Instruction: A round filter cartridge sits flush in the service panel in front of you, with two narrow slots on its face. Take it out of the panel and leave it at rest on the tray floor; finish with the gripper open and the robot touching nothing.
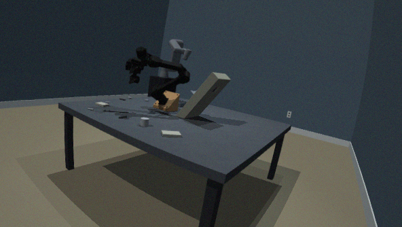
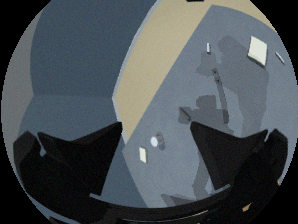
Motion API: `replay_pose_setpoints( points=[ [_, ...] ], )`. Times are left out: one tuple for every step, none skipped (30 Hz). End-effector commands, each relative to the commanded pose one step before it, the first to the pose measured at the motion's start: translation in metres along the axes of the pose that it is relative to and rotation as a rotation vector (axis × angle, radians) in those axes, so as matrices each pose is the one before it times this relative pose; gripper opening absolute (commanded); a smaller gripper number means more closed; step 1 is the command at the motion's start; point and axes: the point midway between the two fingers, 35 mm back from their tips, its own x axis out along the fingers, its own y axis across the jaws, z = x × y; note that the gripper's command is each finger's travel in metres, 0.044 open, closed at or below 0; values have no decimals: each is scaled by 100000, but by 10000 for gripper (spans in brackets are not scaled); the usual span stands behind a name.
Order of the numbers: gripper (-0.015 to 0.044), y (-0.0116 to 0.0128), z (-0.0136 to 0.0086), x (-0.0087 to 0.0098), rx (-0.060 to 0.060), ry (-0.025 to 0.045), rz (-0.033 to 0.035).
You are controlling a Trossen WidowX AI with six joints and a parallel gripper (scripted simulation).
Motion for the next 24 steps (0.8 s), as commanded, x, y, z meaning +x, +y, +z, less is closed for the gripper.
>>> replay_pose_setpoints(
  points=[
    [374,-2,12,5,1,89,46],
    [347,-7,35,14,2,266,138],
    [321,-12,57,25,2,445,227],
    [295,-19,78,38,2,627,312],
    [269,-28,98,54,-1,813,391],
    [242,-38,115,72,-7,1002,463],
    [216,-12,110,63,348,743,548],
    [190,-5,101,64,463,642,541],
    [164,-10,96,73,461,657,511],
    [137,3,87,77,366,648,512],
    [111,10,83,95,475,794,577],
    [95,5,81,113,504,873,578],
    [95,-1,72,125,497,895,536],
    [95,-7,64,136,488,918,495],
    [95,-13,55,148,477,941,454],
    [95,-18,45,159,465,964,414],
    [95,-23,35,171,451,987,374],
    [95,-27,25,182,436,1011,335],
    [95,-31,15,193,419,1035,297],
    [95,-35,4,203,400,1058,260],
    [95,-44,-9,241,426,1219,248],
    [95,-59,-32,317,488,1552,244],
    [95,-74,-65,389,502,1842,197],
    [95,-80,-98,418,438,1923,112]
  ],
)
